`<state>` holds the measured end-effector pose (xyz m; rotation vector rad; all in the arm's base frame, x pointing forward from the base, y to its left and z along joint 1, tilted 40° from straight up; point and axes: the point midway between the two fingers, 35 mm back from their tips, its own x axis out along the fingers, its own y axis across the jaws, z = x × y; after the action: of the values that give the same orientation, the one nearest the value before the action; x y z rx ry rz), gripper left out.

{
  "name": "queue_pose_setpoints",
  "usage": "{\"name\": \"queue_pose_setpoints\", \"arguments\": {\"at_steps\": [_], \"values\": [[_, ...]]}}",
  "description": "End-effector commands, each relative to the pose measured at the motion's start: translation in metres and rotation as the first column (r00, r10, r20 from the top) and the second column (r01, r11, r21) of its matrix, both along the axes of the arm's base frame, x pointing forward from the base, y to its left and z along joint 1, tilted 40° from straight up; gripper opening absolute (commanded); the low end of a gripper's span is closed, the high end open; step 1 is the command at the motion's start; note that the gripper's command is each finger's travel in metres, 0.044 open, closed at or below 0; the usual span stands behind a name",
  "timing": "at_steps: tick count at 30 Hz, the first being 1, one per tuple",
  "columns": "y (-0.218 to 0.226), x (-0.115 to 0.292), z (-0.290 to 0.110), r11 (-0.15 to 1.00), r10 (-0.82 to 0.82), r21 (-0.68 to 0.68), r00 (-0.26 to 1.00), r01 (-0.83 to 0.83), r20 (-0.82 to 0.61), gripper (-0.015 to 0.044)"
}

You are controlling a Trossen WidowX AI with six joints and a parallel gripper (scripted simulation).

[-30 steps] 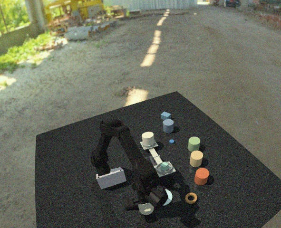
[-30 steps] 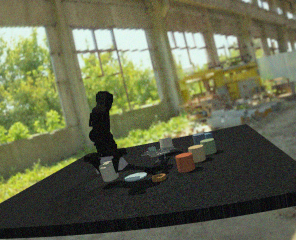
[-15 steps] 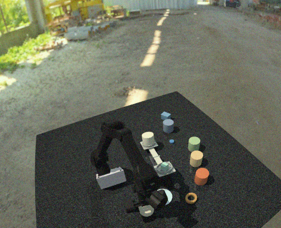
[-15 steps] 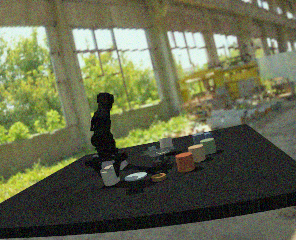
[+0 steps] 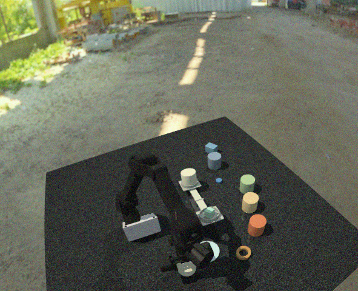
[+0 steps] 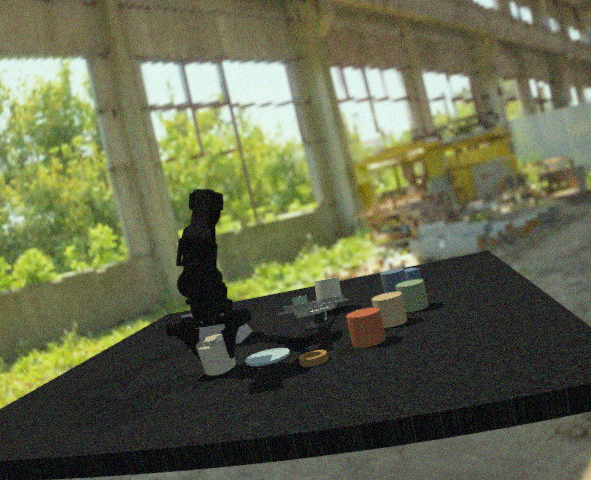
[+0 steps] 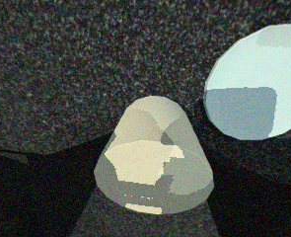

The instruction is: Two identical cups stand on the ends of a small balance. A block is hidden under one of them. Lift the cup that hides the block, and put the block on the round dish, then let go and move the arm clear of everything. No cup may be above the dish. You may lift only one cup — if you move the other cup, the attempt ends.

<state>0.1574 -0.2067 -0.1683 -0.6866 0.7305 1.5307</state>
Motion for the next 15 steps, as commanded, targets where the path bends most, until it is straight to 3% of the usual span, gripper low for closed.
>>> {"name": "queue_pose_setpoints", "arguments": {"at_steps": [1, 6, 11, 15], "values": [[-0.002, 0.000, 0.002, 1.000, 0.000, 0.000, 1.000, 0.000, 0.000, 0.0420], [-0.033, 0.005, 0.040, 1.000, -0.005, -0.003, 1.000, 0.005, 0.001, 0.0440], [-0.034, 0.005, 0.042, 1.000, -0.006, -0.004, 1.000, 0.006, 0.001, 0.0440], [-0.034, 0.020, 0.049, 0.998, 0.044, -0.052, 0.999, -0.043, 0.016, 0.0335]]}}
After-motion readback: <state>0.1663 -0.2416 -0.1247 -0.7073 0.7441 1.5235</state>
